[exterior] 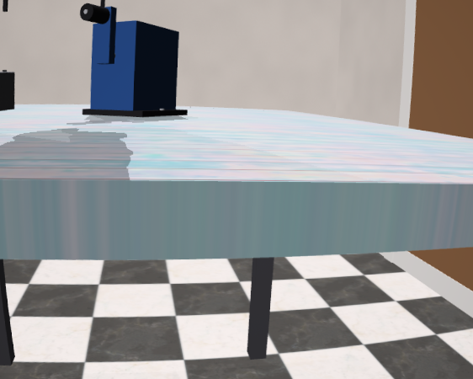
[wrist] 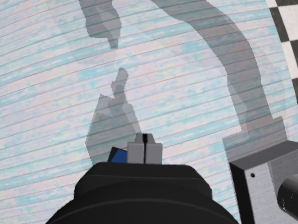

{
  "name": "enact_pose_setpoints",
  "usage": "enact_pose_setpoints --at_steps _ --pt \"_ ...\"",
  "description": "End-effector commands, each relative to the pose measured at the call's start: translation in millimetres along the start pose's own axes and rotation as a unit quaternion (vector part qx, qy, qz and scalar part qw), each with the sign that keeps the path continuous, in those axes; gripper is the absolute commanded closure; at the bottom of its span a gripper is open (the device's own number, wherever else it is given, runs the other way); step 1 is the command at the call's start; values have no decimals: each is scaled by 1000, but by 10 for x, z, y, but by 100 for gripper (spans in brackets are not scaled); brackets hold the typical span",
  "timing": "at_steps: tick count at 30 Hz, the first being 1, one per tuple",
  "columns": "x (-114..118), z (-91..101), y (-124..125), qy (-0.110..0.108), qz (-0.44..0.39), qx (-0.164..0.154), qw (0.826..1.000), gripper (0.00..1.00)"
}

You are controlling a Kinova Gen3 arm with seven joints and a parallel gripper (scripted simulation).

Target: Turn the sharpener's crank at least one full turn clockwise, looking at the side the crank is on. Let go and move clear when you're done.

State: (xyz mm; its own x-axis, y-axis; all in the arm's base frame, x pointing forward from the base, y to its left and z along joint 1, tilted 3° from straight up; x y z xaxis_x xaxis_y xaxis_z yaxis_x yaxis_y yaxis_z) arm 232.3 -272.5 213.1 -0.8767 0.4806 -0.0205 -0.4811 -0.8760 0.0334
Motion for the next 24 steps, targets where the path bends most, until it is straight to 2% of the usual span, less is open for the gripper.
enact_pose_setpoints --at_steps 1,12,17,22,24 --pt "-4 4 26 1 17 -3 1000 100" --pt "-37 -18 53 -3 130 -5 991 100" --pt "-59 -31 64 -4 205 -7 979 100" --pt "-83 -43 69 -5 287 -9 958 100" --pt "-83 -43 69 -5 287 -9 958 100"
Point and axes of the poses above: the point where the finger pads meet when closed, its own z axis back along the fingers, its own x axis across the jaws, y = z × x, the point moved 5 cm from there along z, back along the fingers
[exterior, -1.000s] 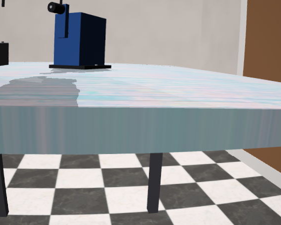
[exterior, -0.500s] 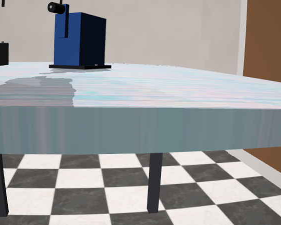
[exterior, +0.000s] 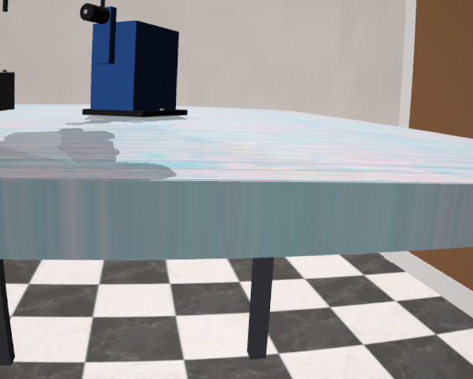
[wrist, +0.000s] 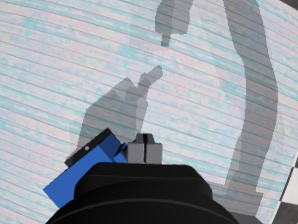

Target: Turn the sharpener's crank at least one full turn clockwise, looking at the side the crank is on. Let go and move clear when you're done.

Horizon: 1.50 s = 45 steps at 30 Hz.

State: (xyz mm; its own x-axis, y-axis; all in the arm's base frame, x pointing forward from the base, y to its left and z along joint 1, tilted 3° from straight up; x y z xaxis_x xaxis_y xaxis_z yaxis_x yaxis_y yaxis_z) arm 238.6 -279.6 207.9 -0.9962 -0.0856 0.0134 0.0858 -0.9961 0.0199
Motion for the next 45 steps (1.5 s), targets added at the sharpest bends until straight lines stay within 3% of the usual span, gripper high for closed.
enact_pose_setpoints --at_steps 1,8,19,25,32,34,45 --pt "23 10 31 3 14 -1 1000 100" --pt "-5 -1 43 3 144 -3 990 100" --pt "-41 -7 38 4 316 -4 949 100" --pt "-58 -4 21 5 428 -4 904 100" --pt "-66 5 -6 5 547 -1 837 100" --pt "-66 5 -6 5 547 -1 837 100" --pt "-52 29 -54 4 701 5 713 100"
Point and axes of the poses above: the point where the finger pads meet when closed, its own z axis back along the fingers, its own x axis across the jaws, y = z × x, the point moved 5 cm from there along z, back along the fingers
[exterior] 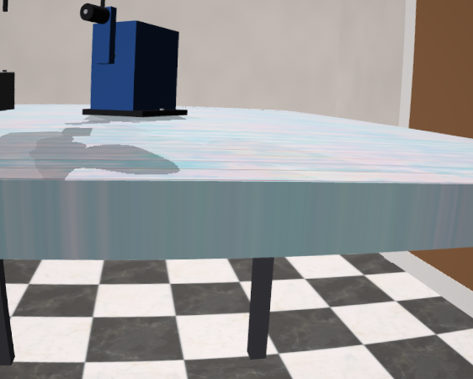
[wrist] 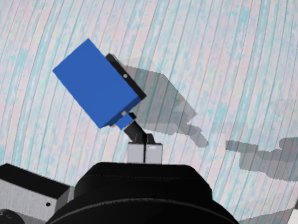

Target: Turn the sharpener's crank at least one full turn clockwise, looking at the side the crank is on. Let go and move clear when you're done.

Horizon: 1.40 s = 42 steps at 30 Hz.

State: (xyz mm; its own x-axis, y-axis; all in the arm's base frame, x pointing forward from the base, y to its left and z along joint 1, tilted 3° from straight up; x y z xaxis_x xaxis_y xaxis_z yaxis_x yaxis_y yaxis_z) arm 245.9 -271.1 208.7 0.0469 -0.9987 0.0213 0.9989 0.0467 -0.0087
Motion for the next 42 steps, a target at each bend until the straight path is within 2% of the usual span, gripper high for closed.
enact_pose_setpoints --at_steps 1,9,21,23,35,42 --pt "22 22 -29 0 27 5 1000 100" --pt "2 37 -48 -4 118 6 993 100" --pt "-24 63 -93 -11 258 6 966 100" --pt "-24 63 -93 -11 258 6 966 100" --pt "-33 81 -126 -16 336 6 942 100" --pt "-34 85 -133 -17 353 6 936 100"
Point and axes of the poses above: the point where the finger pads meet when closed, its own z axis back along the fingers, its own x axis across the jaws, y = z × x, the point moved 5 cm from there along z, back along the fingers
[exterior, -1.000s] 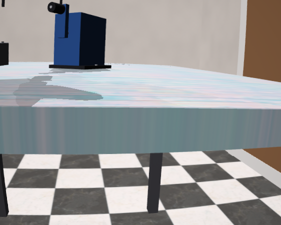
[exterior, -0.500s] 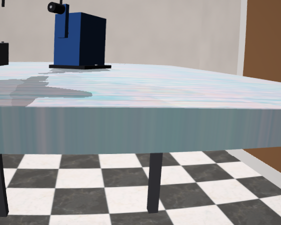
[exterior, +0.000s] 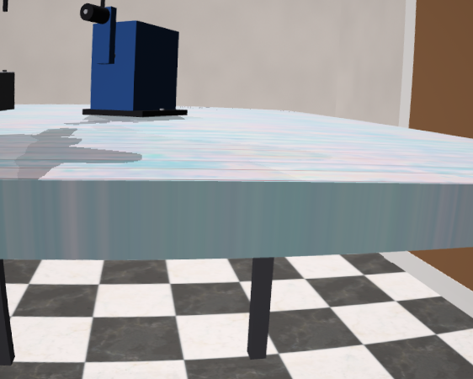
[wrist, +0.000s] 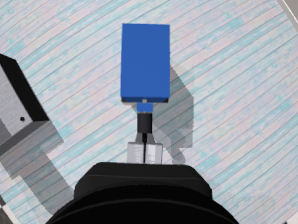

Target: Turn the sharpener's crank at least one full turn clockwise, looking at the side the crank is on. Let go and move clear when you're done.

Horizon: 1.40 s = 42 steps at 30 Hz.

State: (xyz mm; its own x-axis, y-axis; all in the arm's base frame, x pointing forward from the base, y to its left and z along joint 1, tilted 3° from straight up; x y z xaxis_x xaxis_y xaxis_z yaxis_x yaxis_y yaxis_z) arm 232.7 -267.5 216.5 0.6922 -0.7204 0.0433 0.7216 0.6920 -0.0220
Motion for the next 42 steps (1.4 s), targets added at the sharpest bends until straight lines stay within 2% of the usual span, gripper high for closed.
enact_pose_setpoints --at_steps 1,17,18,42 --pt "2 8 -6 -1 4 0 1000 100" --pt "-2 10 -10 -2 16 0 1000 100" --pt "-2 10 -10 -2 16 0 1000 3" --pt "-2 10 -10 -2 16 0 1000 3"
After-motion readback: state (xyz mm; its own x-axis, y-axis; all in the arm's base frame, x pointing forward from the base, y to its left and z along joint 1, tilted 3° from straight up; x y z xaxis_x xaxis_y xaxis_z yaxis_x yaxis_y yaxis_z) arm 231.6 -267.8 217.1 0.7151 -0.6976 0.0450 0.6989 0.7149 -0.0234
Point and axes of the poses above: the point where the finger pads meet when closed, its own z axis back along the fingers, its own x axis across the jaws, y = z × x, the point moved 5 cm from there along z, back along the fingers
